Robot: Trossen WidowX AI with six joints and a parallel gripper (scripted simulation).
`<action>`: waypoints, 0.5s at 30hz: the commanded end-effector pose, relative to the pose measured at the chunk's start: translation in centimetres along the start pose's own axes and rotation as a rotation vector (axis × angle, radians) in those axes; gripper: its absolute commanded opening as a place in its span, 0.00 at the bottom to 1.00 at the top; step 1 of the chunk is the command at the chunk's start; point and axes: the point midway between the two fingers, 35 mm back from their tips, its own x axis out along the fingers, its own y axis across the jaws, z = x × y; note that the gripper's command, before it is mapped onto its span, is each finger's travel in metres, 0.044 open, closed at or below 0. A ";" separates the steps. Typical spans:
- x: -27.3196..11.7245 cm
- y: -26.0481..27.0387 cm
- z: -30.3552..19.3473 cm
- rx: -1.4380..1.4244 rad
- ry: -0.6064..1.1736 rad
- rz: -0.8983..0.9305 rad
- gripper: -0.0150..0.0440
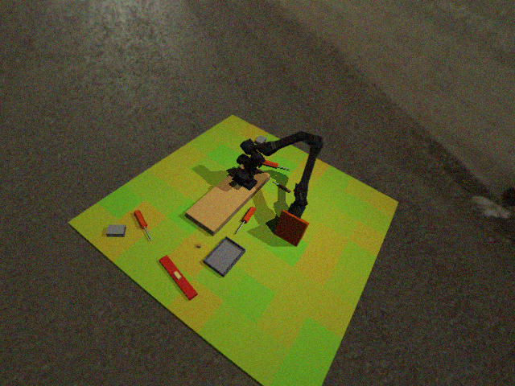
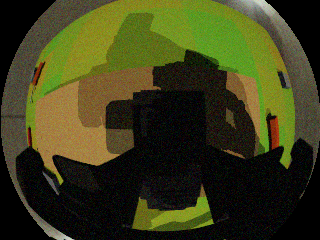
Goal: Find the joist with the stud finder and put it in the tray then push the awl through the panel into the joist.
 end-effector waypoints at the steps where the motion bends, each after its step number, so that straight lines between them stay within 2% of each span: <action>1: 0.0 -1.0 -0.1 0.005 0.002 -0.003 0.25; 15: 0.0 -3.8 -0.1 0.005 0.001 -0.004 0.25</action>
